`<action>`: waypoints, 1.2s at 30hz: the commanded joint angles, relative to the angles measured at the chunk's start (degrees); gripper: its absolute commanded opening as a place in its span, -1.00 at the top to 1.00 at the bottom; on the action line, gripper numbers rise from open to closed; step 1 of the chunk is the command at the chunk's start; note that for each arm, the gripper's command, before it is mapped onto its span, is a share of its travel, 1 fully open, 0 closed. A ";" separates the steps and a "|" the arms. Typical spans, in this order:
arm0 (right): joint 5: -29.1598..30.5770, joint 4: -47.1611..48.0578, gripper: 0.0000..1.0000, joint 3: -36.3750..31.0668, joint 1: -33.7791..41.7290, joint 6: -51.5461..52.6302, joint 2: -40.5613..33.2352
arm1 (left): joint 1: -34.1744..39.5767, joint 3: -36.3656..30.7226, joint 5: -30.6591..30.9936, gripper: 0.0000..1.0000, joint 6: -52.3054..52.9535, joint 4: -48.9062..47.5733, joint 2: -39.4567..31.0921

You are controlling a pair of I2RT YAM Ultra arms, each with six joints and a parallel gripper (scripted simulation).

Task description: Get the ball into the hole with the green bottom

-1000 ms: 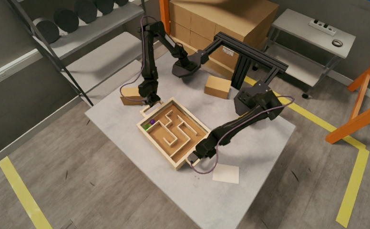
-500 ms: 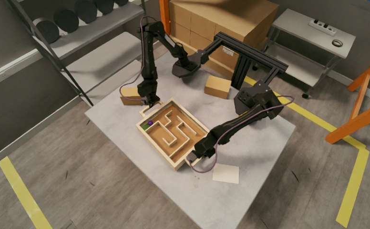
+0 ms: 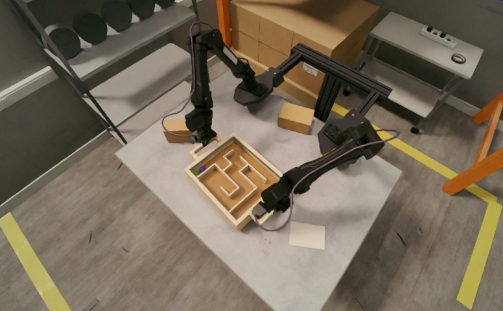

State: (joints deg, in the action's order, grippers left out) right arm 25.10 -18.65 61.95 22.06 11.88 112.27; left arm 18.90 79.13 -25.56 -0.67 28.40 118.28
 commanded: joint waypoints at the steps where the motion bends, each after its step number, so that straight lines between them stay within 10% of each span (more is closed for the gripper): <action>1: 4.13 1.10 1.00 3.60 2.66 1.04 -3.18 | -0.65 2.13 2.08 1.00 2.39 -5.57 -3.39; 36: 3.62 4.62 1.00 1.86 2.28 -0.18 -1.73 | -0.23 -0.71 2.44 1.00 2.10 -6.93 -2.55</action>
State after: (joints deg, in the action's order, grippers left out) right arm 27.57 -18.15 61.06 23.46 12.67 112.64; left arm 17.21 75.77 -23.55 0.30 24.53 118.34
